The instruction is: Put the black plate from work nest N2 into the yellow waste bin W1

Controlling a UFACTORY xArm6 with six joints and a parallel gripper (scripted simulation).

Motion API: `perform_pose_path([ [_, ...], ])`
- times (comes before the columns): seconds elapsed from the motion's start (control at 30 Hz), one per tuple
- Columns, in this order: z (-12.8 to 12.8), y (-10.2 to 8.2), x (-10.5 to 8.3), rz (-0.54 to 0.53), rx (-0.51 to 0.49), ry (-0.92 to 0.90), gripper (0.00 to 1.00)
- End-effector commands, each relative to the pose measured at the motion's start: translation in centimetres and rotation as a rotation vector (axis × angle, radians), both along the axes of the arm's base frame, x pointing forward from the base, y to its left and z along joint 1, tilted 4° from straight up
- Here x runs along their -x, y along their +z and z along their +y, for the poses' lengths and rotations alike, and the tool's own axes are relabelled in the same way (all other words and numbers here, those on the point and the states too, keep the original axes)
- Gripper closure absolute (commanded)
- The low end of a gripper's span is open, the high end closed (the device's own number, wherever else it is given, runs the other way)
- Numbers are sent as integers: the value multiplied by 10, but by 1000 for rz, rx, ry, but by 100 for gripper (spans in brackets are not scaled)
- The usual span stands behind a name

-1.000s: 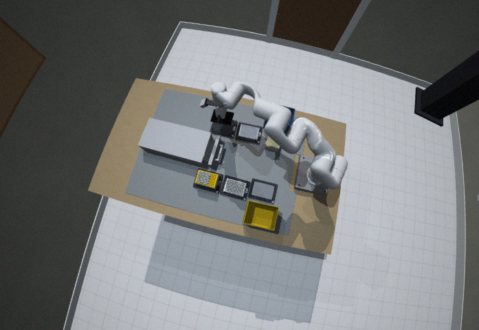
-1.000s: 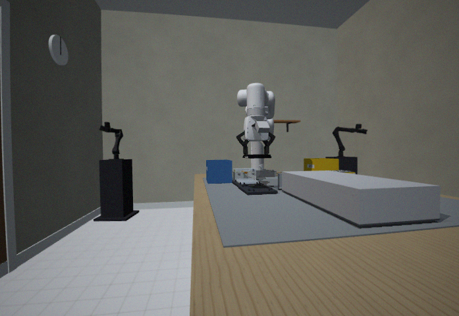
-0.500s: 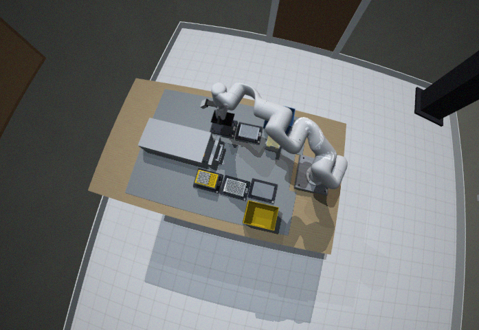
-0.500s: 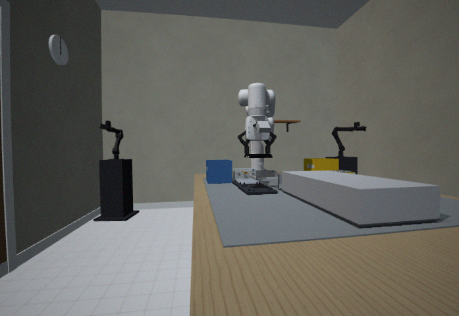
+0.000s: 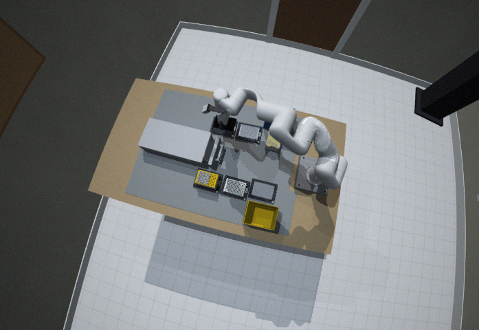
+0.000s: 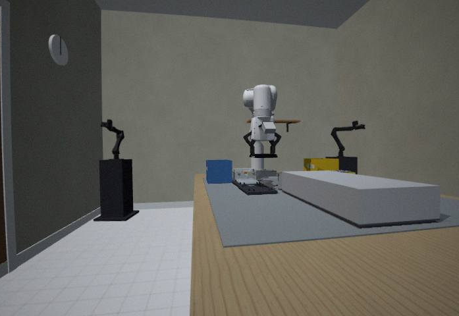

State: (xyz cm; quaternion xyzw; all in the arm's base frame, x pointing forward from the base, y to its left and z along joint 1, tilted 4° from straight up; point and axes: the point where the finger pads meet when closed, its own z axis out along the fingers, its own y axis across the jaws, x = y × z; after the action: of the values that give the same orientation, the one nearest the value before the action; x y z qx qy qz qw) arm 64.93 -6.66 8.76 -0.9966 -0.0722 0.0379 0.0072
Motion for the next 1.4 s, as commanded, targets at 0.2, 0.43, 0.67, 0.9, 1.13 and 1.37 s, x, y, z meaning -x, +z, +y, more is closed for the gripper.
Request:
perform_pose_path([
  [0.2, 20, 4, 18, -19, 2, -1, 100],
  [0.43, 32, 5, 29, -19, 2, -1, 100],
  [0.67, 44, 6, 39, -19, 2, -1, 100],
  [0.9, 58, 6, 52, -19, 2, -1, 100],
  [1.13, 67, 7, 61, -19, 2, -1, 100],
  [1.37, 81, 8, 74, -19, 2, -1, 100],
])
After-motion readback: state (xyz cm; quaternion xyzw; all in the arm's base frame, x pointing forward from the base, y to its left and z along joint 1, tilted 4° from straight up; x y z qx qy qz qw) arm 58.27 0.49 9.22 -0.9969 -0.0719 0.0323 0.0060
